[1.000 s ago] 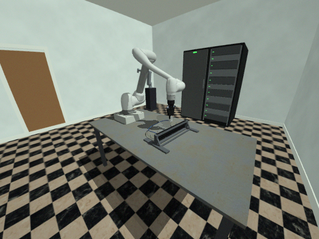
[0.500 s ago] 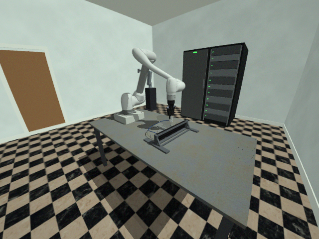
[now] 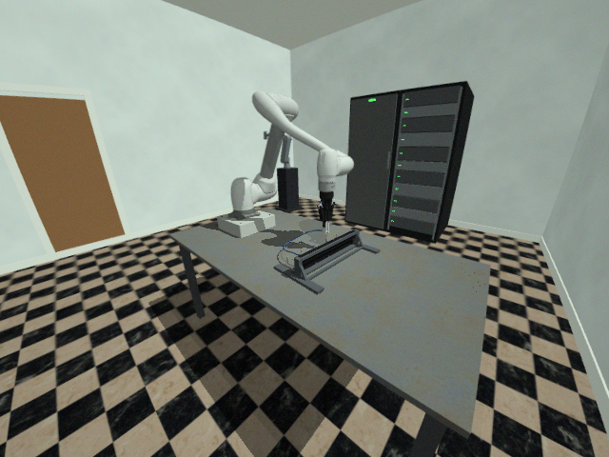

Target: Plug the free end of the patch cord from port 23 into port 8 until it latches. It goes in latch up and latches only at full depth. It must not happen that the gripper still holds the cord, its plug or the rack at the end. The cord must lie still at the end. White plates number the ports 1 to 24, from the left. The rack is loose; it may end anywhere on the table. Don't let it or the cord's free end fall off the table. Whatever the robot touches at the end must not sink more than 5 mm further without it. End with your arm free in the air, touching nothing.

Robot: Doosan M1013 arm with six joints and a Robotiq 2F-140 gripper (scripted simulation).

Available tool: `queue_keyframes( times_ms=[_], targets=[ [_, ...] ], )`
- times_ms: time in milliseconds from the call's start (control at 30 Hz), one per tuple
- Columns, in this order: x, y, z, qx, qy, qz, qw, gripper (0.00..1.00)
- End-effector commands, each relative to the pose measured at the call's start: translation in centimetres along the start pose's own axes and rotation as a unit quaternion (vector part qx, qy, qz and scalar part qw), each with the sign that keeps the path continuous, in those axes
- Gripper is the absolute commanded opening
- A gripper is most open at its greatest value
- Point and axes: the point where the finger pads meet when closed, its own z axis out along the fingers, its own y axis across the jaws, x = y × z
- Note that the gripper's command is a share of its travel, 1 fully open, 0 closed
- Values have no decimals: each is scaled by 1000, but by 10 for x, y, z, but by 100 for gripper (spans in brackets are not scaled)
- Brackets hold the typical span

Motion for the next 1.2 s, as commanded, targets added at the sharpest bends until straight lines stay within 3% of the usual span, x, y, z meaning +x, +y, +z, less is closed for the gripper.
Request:
queue_keyframes(
  times_ms=[0, 1167],
  targets=[
    [0, 0, 0, 0, 0, 0, 1000, 0],
    [-11, 0, 10, 0, 1, 0, 1000, 0]
  ],
)
